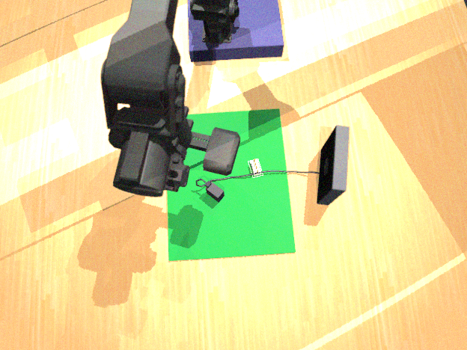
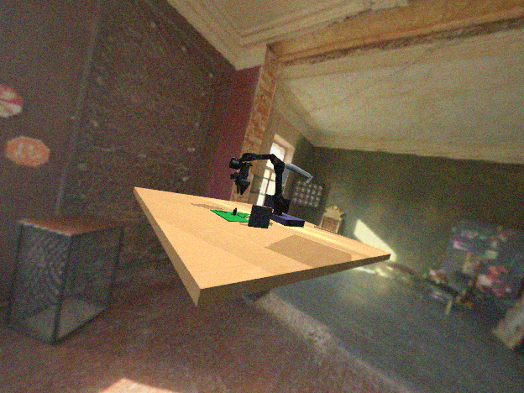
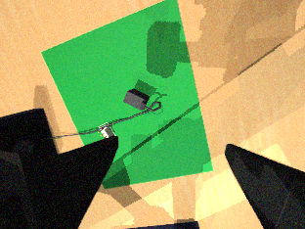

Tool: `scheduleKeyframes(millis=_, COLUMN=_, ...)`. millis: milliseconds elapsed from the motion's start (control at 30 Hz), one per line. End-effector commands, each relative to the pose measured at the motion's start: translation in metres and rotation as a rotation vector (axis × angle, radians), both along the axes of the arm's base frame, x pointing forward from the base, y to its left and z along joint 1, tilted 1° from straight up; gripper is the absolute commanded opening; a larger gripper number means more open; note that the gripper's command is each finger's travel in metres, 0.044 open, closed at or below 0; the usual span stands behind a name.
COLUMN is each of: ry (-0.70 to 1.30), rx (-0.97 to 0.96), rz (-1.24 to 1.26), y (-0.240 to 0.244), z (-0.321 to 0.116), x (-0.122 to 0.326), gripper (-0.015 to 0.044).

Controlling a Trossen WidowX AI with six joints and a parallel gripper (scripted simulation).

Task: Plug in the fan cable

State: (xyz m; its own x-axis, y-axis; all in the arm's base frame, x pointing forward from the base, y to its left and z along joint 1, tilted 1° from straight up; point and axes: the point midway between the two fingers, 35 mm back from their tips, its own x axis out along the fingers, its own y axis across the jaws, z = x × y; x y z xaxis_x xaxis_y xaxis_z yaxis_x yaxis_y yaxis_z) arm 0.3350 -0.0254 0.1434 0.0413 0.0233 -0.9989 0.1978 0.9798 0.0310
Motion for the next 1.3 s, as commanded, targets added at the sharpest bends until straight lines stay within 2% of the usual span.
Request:
scheduleKeyframes(millis=0, ry=0.012, rx=0.017, rz=-0.768, y=0.023, z=0.011, x=0.016, gripper=0.0440)
scheduleKeyframes(millis=833, ry=0.006, rx=0.071, rz=-1.943, y=0.056, z=0.029, x=0.029, gripper=0.0440)
scheduleKeyframes(millis=1267, ry=0.006, rx=0.073, rz=-1.970, y=0.056, z=0.029, x=0.029, gripper=0.0440)
